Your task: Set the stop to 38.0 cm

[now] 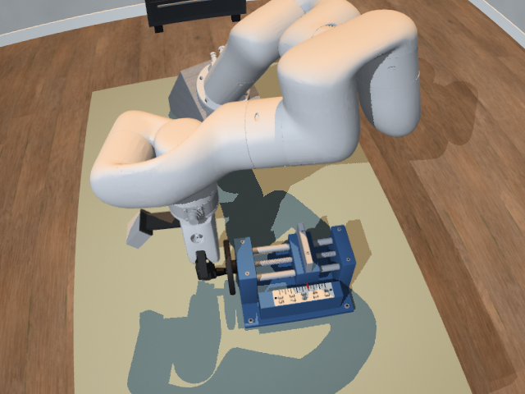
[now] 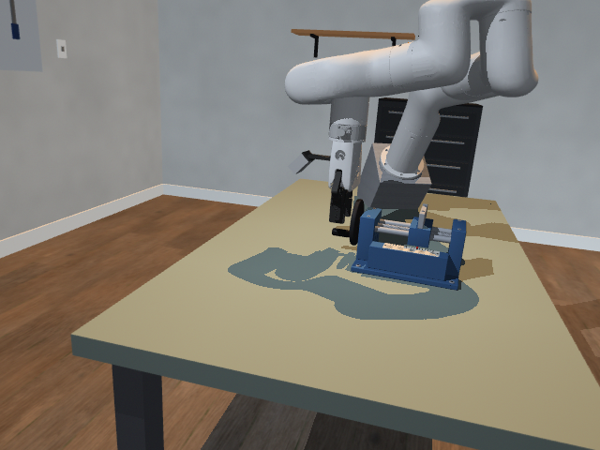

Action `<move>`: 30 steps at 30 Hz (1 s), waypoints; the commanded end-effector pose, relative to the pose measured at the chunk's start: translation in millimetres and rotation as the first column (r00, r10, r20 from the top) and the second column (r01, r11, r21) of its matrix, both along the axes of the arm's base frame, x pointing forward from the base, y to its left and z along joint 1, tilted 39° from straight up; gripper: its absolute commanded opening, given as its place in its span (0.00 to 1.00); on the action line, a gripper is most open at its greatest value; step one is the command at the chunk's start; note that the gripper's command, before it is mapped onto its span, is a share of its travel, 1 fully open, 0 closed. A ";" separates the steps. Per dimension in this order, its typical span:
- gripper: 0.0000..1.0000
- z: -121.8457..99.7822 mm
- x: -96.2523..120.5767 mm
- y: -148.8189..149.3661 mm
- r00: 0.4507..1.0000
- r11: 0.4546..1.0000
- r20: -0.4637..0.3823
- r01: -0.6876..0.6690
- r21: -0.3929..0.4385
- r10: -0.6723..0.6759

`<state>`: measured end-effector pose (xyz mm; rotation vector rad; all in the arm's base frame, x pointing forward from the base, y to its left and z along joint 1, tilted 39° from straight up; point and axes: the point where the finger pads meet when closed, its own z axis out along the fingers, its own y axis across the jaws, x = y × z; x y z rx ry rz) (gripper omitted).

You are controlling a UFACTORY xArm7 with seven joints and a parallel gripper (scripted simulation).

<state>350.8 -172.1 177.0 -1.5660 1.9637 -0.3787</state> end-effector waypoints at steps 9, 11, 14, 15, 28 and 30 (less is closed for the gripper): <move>0.57 -29.2 23.6 3.8 1.000 1.000 0.003 0.002 -0.001 -0.002; 0.57 -32.0 25.7 4.3 1.000 1.000 0.003 0.002 -0.001 -0.002; 0.57 -33.8 27.2 4.6 1.000 1.000 0.003 0.002 -0.001 -0.002; 0.57 -33.8 27.2 4.6 1.000 1.000 0.003 0.002 -0.001 -0.002; 0.57 -35.4 28.4 4.9 1.000 1.000 0.003 0.002 -0.001 -0.002; 0.57 -35.4 28.4 4.9 1.000 1.000 0.003 0.002 -0.001 -0.002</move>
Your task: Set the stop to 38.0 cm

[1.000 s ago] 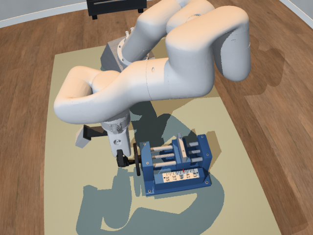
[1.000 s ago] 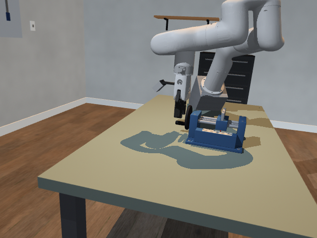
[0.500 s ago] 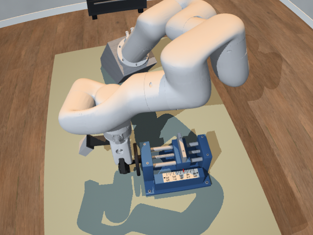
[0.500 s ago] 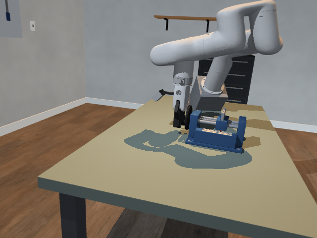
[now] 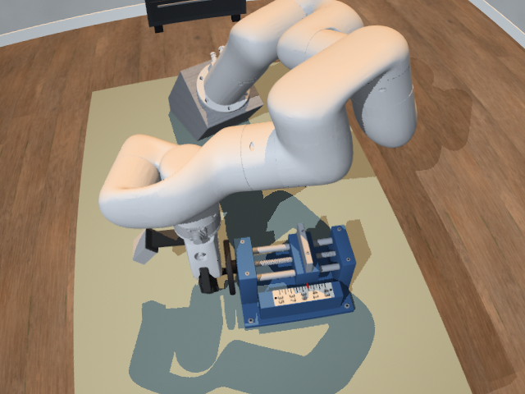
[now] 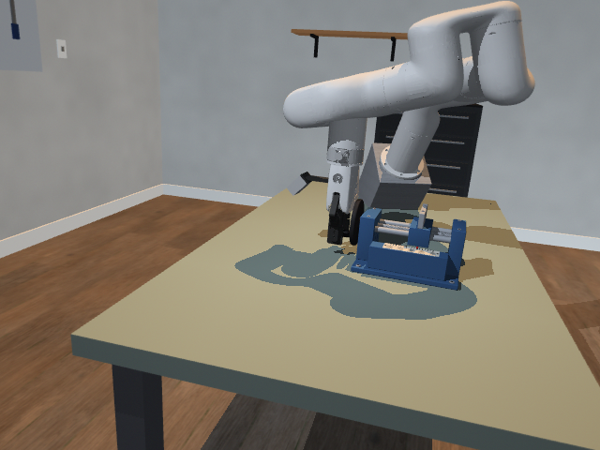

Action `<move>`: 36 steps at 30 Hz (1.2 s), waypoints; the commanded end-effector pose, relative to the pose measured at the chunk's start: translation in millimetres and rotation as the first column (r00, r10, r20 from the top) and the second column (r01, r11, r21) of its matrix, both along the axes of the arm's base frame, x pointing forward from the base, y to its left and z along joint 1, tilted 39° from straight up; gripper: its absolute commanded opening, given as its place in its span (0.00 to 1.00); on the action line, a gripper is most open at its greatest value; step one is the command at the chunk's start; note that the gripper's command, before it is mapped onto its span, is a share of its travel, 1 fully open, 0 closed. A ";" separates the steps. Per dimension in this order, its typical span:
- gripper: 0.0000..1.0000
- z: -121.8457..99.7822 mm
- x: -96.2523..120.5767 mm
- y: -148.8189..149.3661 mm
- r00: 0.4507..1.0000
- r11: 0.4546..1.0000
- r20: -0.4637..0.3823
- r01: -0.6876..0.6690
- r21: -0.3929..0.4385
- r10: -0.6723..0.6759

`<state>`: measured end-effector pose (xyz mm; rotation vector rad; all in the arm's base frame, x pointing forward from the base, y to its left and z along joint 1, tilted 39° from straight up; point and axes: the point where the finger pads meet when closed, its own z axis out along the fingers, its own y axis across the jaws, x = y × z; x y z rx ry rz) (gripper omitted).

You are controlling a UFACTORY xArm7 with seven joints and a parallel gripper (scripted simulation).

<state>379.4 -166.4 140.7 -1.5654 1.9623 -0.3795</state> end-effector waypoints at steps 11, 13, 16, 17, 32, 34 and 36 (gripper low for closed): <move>0.06 0.8 -0.1 -0.9 1.000 1.000 0.002 0.002 -0.001 -0.002; 0.06 0.8 -0.1 -0.9 1.000 1.000 0.002 0.002 -0.001 -0.002; 0.06 0.8 -0.1 -0.9 1.000 1.000 0.002 0.002 -0.001 -0.002; 0.06 0.8 -0.1 -0.9 1.000 1.000 0.002 0.002 -0.001 -0.002; 0.06 0.8 -0.1 -0.9 1.000 1.000 0.002 0.002 -0.001 -0.002; 0.06 0.8 -0.1 -0.9 1.000 1.000 0.002 0.002 -0.001 -0.002; 0.06 0.8 -0.1 -0.9 1.000 1.000 0.002 0.002 -0.001 -0.002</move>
